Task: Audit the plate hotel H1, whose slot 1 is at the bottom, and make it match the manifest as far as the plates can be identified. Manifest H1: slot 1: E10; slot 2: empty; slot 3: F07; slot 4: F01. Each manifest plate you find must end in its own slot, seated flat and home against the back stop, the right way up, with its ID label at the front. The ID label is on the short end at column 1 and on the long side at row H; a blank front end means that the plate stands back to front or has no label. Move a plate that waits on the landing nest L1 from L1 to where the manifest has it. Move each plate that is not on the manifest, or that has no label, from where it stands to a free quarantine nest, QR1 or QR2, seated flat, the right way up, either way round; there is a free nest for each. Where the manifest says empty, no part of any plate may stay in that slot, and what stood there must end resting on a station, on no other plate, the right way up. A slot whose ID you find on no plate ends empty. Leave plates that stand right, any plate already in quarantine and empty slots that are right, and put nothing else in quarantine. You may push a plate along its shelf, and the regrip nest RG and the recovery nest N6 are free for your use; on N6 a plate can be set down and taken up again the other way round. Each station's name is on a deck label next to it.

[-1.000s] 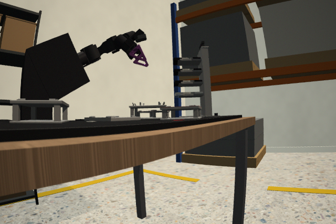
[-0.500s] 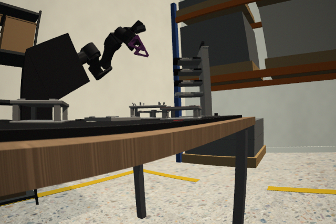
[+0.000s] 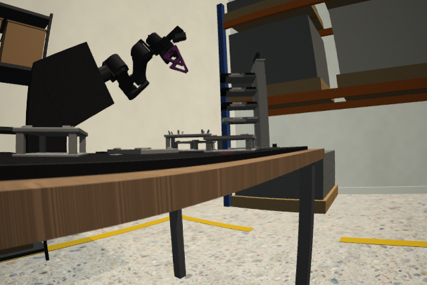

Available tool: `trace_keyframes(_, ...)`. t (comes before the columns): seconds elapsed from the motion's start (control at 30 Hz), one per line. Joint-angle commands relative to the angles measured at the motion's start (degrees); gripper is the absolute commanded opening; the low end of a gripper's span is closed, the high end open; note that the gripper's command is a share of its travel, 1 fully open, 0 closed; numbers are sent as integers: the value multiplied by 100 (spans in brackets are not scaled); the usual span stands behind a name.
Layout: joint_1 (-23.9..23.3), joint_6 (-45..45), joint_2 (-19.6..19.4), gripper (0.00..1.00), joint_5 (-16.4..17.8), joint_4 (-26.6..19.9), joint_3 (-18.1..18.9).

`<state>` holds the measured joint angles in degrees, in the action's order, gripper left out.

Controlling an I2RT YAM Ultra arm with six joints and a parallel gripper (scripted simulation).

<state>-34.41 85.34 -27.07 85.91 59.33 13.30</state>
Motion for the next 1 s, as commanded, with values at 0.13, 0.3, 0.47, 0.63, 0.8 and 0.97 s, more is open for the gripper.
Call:
trace_keyframes(0.13, -45, 350, -92, 100, -6, 592, -14)
trace_keyframes(0.3, -54, 448, -138, 100, 0, 749, -28)
trace_keyframes(0.47, -60, 519, -173, 100, 3, 864, -38)
trace_keyframes(0.63, -63, 553, -189, 100, 5, 919, -42)
trace_keyframes(0.8, -66, 592, -208, 100, 7, 981, -47)
trace_keyframes(0.97, -67, 606, -215, 100, 8, 1005, -49)
